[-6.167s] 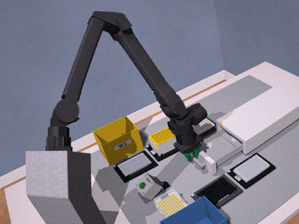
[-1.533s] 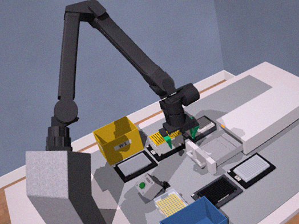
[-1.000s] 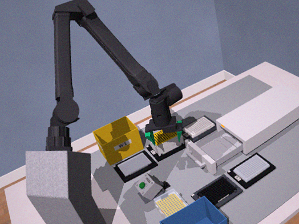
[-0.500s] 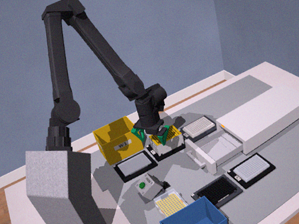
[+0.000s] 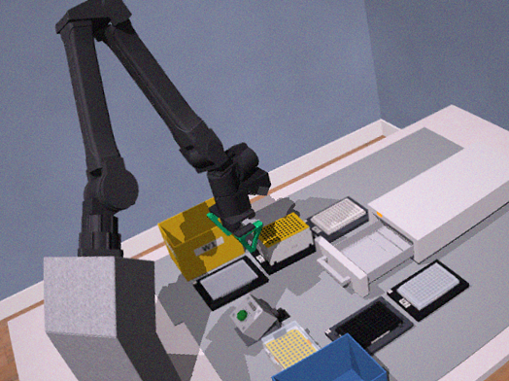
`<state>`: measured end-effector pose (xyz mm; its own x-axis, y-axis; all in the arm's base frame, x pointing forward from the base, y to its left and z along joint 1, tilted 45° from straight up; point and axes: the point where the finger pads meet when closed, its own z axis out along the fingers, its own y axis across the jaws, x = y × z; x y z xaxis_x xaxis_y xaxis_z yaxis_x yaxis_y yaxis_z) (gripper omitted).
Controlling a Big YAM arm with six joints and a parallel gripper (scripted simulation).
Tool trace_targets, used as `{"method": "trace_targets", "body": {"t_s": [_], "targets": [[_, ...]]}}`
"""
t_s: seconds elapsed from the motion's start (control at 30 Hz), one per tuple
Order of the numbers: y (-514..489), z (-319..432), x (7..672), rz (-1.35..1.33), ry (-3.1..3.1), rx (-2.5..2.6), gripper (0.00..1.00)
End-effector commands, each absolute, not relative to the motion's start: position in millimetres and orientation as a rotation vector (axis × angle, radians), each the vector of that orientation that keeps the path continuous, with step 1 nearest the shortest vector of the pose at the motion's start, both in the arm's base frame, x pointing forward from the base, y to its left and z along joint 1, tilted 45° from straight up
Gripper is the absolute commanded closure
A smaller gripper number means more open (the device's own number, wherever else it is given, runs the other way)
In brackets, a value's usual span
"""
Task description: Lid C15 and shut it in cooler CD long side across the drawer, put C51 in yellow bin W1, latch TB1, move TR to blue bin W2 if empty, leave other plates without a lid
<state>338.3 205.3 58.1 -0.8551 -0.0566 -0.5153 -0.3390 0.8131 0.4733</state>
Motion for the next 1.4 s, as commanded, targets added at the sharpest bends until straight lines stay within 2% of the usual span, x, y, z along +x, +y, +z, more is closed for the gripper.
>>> {"method": "trace_targets", "body": {"t_s": [0.0, 0.5, 1.37], "targets": [[216.6, 66.3, 329.1, 0.854, 2.519, -0.133, 0.0], [248.1, 69.1, 287.4, 0.86, 2.52, -0.13, 0.0], [259.8, 52.0, 296.2, 0.852, 2.539, -0.128, 0.0]]}}
